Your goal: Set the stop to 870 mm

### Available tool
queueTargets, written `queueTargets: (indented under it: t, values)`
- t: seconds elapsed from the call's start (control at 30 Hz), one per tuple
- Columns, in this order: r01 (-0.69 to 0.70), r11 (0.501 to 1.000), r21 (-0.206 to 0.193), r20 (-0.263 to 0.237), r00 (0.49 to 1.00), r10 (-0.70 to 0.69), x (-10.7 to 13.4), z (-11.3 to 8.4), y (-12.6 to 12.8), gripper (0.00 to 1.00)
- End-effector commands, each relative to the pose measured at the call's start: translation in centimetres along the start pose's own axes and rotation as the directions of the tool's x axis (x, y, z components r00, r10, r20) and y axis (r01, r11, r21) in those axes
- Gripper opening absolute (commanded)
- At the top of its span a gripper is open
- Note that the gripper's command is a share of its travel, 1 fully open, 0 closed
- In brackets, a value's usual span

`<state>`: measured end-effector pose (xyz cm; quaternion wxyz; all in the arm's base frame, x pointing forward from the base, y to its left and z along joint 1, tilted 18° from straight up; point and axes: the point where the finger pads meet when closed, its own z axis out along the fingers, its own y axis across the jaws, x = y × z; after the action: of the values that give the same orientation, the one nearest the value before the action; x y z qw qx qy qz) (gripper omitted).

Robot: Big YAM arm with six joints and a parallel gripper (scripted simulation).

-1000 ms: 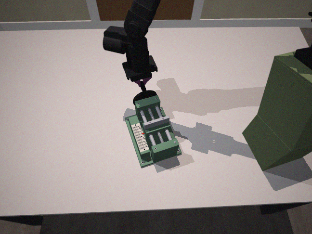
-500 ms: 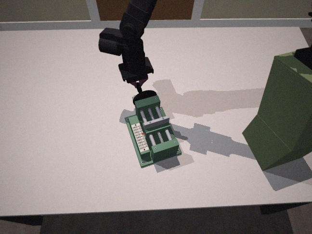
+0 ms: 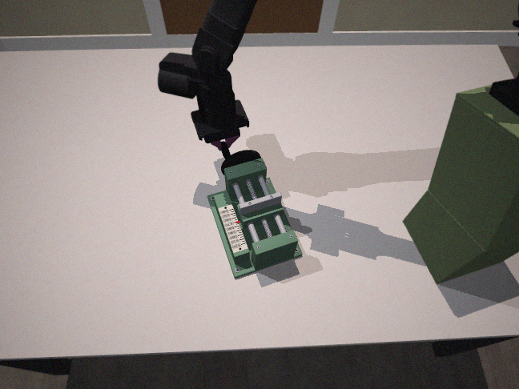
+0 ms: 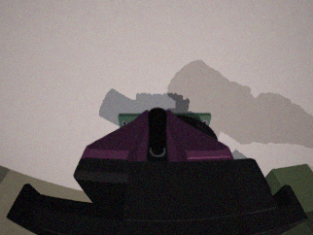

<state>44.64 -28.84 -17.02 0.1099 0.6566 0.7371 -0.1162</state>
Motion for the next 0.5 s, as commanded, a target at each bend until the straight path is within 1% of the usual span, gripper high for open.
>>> queueTargets:
  t: [0.0, 0.3, 0.4, 0.47]
  values:
    - [0.001, 0.999, -0.051, 0.019, 1.000, 0.000, -0.1, 0.2, 3.5, 0.06]
    - [0.009, 0.999, -0.051, 0.019, 1.000, -0.008, -0.1, 0.7, 3.6, 0.06]
    - [0.023, 0.998, -0.050, 0.020, 1.000, -0.022, -0.1, 1.4, 3.5, 0.06]
    - [0.009, 0.999, -0.045, 0.019, 1.000, -0.008, -0.7, 2.2, 2.8, 0.06]
